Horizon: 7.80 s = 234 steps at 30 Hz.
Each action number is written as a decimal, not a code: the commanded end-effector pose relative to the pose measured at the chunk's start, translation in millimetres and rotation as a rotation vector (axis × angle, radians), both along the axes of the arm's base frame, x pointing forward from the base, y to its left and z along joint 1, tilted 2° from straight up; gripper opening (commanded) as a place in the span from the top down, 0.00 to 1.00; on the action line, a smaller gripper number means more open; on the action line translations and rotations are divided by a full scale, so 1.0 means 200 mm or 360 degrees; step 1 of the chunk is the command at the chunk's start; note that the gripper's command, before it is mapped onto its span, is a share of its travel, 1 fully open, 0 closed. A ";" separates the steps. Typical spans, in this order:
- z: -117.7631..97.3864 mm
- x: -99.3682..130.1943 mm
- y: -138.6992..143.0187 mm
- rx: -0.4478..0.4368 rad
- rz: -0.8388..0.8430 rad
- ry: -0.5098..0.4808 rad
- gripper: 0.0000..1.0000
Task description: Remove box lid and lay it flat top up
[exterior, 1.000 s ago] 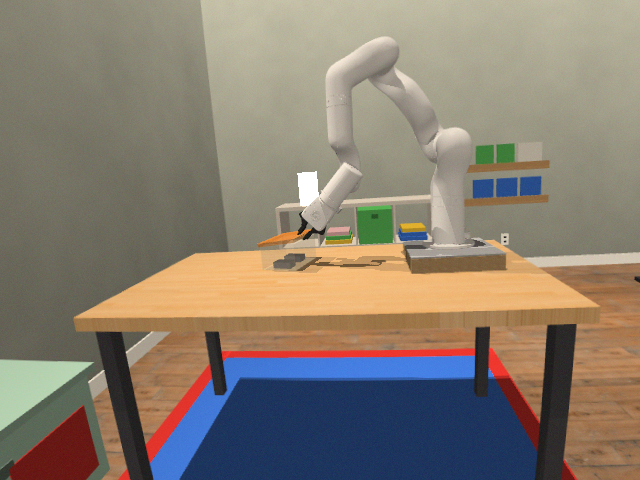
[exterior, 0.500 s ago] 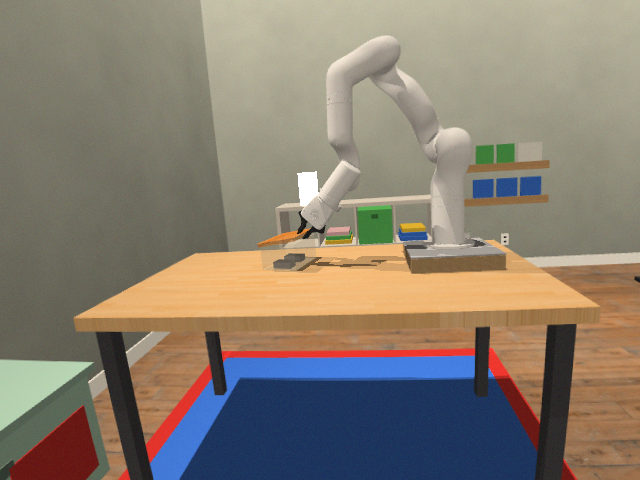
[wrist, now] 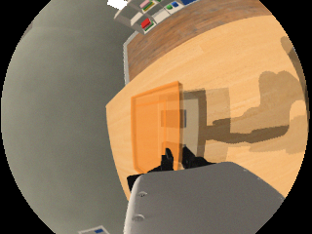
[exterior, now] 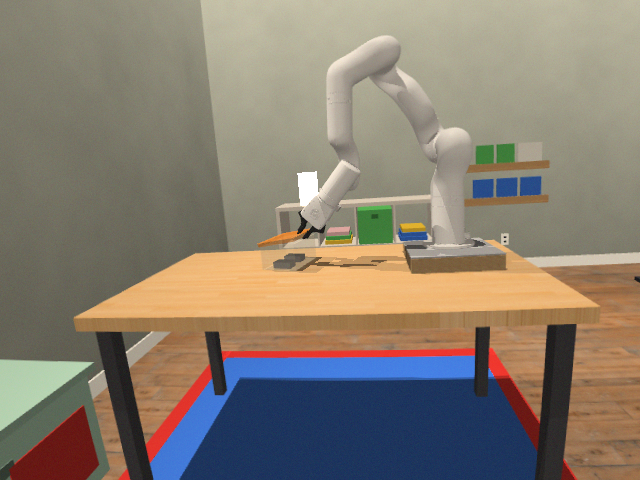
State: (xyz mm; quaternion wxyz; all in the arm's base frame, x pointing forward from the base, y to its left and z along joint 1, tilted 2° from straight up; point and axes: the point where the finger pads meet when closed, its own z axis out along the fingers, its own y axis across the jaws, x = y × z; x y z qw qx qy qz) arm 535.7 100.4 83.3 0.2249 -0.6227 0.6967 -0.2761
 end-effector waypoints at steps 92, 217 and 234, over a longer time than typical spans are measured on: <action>0.01 0.04 0.00 0.0001 0.0000 -0.0002 1.00; 0.50 0.30 0.13 0.0001 0.0000 -0.0002 1.00; 0.50 0.28 0.33 0.0001 0.0000 -0.0002 1.00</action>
